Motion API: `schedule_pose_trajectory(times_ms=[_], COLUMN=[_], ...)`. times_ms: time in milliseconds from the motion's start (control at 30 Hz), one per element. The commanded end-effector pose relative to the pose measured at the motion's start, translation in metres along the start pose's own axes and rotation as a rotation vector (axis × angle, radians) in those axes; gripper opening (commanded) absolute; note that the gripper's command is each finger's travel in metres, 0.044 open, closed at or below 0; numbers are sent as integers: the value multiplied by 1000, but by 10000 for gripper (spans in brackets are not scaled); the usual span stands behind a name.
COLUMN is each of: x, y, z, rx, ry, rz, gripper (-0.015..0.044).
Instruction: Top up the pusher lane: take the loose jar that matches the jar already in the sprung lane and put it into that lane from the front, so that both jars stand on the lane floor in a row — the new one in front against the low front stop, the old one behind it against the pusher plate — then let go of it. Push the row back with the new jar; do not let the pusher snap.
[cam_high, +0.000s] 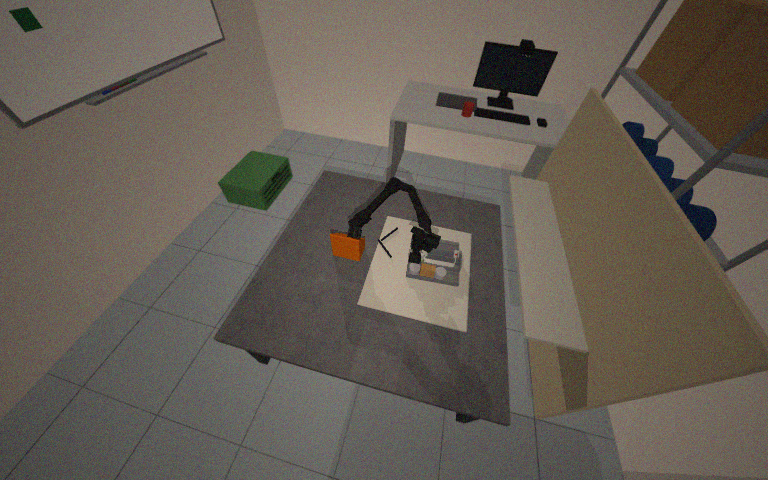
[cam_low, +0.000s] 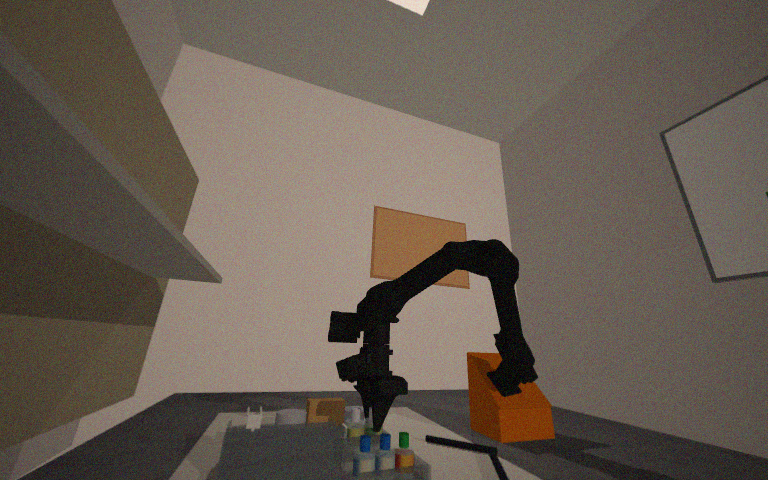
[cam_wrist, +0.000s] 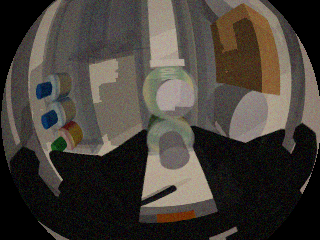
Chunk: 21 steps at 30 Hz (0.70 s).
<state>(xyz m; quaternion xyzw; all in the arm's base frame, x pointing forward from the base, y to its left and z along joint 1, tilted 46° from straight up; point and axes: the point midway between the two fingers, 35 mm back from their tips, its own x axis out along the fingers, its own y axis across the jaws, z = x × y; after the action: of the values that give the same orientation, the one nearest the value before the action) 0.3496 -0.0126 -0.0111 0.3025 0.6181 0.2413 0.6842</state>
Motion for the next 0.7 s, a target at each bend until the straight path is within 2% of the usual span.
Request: schedule_pose_trajectory(times_ms=[0,667], x=[0,0], y=[1,0], z=[1,-3], rx=[-7,-6], ry=[-7,-7], rz=[2,2], gripper=[0,0])
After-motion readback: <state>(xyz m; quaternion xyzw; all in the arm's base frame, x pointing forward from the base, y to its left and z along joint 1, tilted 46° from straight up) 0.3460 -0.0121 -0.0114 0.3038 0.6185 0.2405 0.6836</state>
